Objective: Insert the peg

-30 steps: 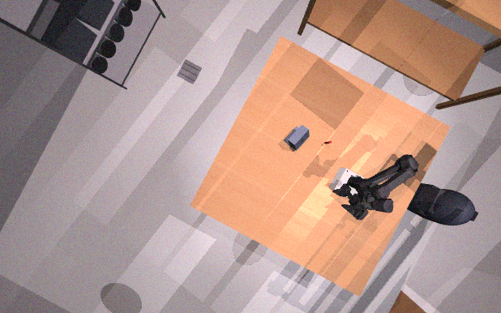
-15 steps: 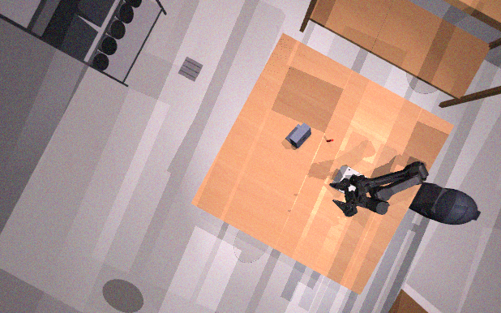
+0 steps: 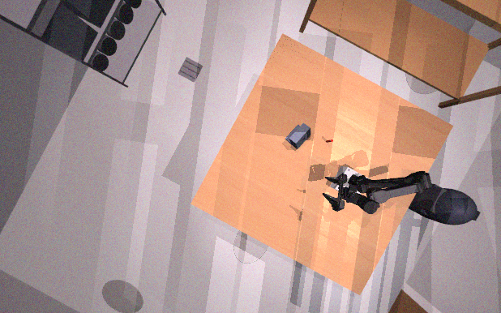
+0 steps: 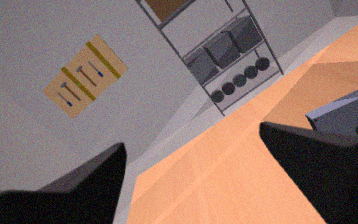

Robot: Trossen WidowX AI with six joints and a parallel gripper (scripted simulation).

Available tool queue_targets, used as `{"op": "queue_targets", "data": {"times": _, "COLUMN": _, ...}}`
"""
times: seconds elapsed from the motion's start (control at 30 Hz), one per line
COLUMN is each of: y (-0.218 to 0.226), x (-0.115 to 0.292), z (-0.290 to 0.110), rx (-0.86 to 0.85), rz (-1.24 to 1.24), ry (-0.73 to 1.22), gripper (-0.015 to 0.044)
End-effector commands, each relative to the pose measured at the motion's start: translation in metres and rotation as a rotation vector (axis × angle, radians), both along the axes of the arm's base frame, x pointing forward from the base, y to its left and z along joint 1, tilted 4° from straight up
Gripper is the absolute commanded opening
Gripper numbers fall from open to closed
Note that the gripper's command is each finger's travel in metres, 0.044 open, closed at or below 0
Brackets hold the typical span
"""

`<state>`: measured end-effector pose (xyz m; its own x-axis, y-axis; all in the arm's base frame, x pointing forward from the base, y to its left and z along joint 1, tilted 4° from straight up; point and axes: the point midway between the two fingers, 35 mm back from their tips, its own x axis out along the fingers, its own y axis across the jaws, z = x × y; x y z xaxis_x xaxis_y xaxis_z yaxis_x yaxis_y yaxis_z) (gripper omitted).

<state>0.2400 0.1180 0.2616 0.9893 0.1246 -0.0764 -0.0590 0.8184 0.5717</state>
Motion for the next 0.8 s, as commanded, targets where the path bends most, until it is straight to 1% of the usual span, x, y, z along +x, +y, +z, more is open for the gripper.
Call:
{"op": "queue_targets", "data": {"times": 0.0, "y": -0.004, "x": 0.010, "z": -0.006, "rx": -0.064, "rz": -0.020, "ry": 0.039, "gripper": 0.0440}}
{"op": "queue_targets", "data": {"times": 0.77, "y": -0.047, "x": 0.055, "z": -0.051, "rx": -0.336, "rz": -0.129, "ry": 0.313, "gripper": 0.0440}}
